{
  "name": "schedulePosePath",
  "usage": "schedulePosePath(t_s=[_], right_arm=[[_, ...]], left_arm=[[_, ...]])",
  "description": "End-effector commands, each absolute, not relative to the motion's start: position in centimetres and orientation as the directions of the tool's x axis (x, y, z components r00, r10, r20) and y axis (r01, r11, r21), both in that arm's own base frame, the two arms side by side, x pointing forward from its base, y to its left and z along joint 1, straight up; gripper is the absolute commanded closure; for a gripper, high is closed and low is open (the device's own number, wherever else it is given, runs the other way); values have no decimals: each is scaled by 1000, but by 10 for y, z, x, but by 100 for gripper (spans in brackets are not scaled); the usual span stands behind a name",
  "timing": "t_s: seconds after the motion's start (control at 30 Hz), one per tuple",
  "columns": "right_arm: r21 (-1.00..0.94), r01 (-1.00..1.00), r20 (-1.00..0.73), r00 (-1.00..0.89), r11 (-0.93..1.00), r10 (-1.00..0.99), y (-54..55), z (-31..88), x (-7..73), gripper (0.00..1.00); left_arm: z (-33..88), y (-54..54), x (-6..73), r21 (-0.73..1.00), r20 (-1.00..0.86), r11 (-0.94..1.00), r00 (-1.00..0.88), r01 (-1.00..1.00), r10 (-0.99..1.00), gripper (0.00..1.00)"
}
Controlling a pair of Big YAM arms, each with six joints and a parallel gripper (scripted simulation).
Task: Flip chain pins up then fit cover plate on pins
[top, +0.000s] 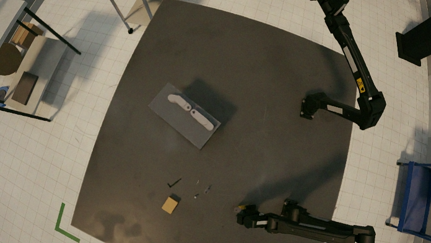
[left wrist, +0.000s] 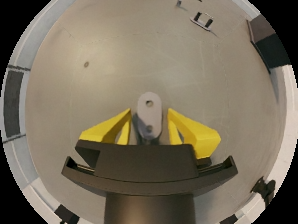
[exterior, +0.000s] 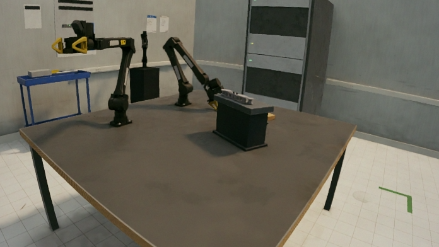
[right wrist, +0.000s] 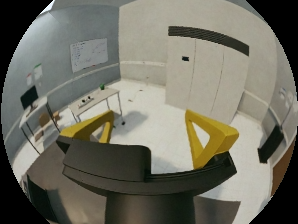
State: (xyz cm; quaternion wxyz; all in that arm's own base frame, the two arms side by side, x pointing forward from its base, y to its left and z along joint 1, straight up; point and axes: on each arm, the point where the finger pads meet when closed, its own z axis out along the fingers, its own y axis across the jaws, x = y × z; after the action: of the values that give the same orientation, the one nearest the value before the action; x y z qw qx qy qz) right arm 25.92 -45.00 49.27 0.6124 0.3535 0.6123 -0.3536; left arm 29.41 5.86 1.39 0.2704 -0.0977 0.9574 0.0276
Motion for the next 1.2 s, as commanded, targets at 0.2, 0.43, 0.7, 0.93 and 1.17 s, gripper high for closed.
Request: schedulePosePath(t_s=[0.2, 0.43, 0.7, 0.93, 1.17], right_arm=[[0, 862, -1000, 15, 507, -27, -444, 507, 262, 0], [0, 862, -1000, 15, 507, -27, -444, 507, 262, 0], [0, 862, -1000, 15, 507, -27, -444, 507, 262, 0], [0, 862, -1000, 15, 507, -27, -444, 507, 262, 0], [0, 862, -1000, 15, 507, -27, -444, 507, 262, 0]], left_arm=[[9, 58, 293, 0, -525, 981, -835, -193, -165, 51], [11, 59, 297, 0, -533, 981, -830, -195, -165, 51], [7, 58, 293, 0, -525, 981, -834, -196, -166, 51], [15, 59, 299, 0, -539, 981, -826, -196, -165, 79], [15, 59, 299, 0, -539, 981, -826, -196, -165, 79]])
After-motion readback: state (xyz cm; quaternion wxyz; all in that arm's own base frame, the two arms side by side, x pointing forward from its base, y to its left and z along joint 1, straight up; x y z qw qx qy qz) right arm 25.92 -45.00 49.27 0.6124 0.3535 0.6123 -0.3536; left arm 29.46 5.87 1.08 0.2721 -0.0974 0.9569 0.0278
